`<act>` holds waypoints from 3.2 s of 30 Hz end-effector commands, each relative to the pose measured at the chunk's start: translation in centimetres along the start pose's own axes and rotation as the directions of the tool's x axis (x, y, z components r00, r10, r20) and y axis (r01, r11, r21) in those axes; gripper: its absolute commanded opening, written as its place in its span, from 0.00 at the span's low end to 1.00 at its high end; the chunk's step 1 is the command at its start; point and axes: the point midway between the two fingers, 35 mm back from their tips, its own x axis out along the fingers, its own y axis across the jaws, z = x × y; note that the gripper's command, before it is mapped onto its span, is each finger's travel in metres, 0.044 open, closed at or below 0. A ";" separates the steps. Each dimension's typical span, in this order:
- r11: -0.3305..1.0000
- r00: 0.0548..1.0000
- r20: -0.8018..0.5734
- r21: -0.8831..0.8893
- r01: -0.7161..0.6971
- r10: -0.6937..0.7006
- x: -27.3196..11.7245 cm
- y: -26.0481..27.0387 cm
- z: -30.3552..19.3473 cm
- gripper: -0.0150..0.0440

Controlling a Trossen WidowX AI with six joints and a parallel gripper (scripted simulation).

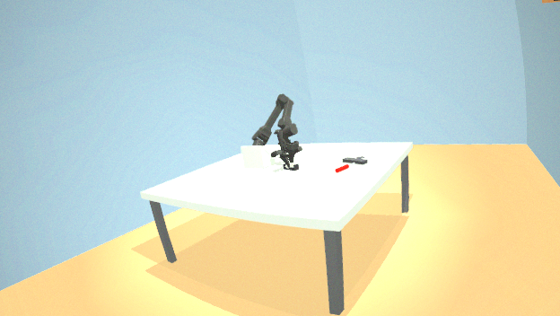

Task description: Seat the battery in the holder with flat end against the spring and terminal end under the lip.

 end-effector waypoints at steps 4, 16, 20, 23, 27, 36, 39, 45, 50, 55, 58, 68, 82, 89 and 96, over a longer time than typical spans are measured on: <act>1.000 0.998 -0.059 0.005 0.007 -0.007 0.4 -0.2 -0.6 0.37; 1.000 0.992 -0.125 0.000 0.009 -0.009 0.5 -0.1 -0.5 0.37; 1.000 0.989 -0.148 -0.002 0.010 -0.010 0.5 -0.1 -0.5 0.37; 1.000 0.986 -0.164 -0.004 0.010 -0.011 0.5 0.0 -0.4 0.37; 1.000 0.982 -0.186 -0.005 0.010 -0.011 0.5 0.0 -0.4 0.37; 1.000 0.972 -0.234 -0.009 0.010 -0.012 0.5 0.2 -0.4 0.37; 1.000 0.968 -0.250 -0.010 0.010 -0.012 0.5 0.3 -0.4 0.37; 1.000 0.961 -0.278 -0.012 0.010 -0.013 0.5 0.4 -0.3 0.37; 1.000 0.956 -0.293 -0.014 0.010 -0.014 0.5 0.5 -0.1 0.37; 1.000 0.956 -0.295 -0.014 0.010 -0.014 0.6 0.5 0.1 0.37; 1.000 0.955 -0.296 -0.015 0.010 -0.014 0.6 0.5 0.3 0.37; 1.000 0.953 -0.302 -0.016 0.011 -0.015 0.8 0.5 1.0 0.37; 1.000 0.953 -0.302 -0.016 0.010 -0.015 0.9 0.5 1.3 0.37; 1.000 0.953 -0.302 -0.016 0.010 -0.015 0.9 0.5 1.3 0.37; 1.000 0.953 -0.302 -0.016 0.010 -0.015 0.9 0.5 1.3 0.54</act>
